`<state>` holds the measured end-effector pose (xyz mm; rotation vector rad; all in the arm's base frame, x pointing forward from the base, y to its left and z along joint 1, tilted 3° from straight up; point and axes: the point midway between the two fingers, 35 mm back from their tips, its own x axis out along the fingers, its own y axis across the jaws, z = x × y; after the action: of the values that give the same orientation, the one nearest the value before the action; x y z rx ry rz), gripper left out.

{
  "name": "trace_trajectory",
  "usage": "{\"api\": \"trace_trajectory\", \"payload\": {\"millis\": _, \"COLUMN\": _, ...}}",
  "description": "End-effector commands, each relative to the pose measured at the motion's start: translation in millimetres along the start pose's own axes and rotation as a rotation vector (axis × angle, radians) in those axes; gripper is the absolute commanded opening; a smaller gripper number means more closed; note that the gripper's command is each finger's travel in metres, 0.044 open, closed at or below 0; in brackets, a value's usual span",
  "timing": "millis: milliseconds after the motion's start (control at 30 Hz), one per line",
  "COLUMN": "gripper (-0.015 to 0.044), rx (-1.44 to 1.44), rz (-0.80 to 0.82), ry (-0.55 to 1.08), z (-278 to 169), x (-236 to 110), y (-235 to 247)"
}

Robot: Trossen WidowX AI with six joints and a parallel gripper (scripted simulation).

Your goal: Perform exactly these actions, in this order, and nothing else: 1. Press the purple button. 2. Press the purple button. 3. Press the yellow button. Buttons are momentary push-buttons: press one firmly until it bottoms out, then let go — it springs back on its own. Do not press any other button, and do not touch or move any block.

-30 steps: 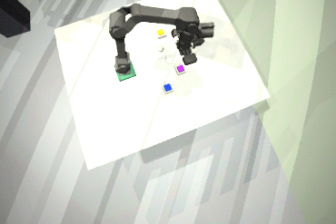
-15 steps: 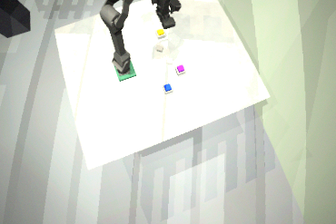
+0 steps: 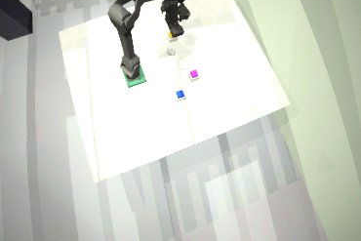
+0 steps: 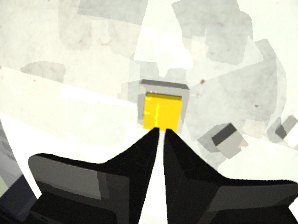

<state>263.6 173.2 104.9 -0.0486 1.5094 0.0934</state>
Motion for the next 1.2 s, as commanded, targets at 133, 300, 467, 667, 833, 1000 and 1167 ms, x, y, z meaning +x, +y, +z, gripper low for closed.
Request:
{"api": "trace_trajectory", "payload": {"millis": 133, "gripper": 0.002, "rx": 0.004, "rz": 0.002, "ry": -0.009, "z": 1, "x": 12, "y": 1}}
{"api": "trace_trajectory", "payload": {"millis": 300, "gripper": 0.002, "rx": 0.004, "rz": 0.002, "ry": -0.009, "z": 1, "x": 20, "y": 1}}
{"api": "trace_trajectory", "payload": {"millis": 467, "gripper": 0.002, "rx": 0.004, "rz": 0.002, "ry": -0.009, "z": 1, "x": 28, "y": 1}}
{"api": "trace_trajectory", "payload": {"millis": 667, "gripper": 0.002, "rx": 0.004, "rz": 0.002, "ry": -0.009, "z": 1, "x": 37, "y": 0}}
{"api": "trace_trajectory", "payload": {"millis": 833, "gripper": 0.002, "rx": 0.004, "rz": 0.002, "ry": -0.009, "z": 1, "x": 37, "y": 0}}
{"api": "trace_trajectory", "payload": {"millis": 1000, "gripper": 0.002, "rx": 0.004, "rz": 0.002, "ry": -0.009, "z": 1, "x": 37, "y": 0}}
{"api": "trace_trajectory", "payload": {"millis": 1167, "gripper": 0.002, "rx": 0.004, "rz": 0.002, "ry": -0.009, "z": 1, "x": 37, "y": 0}}
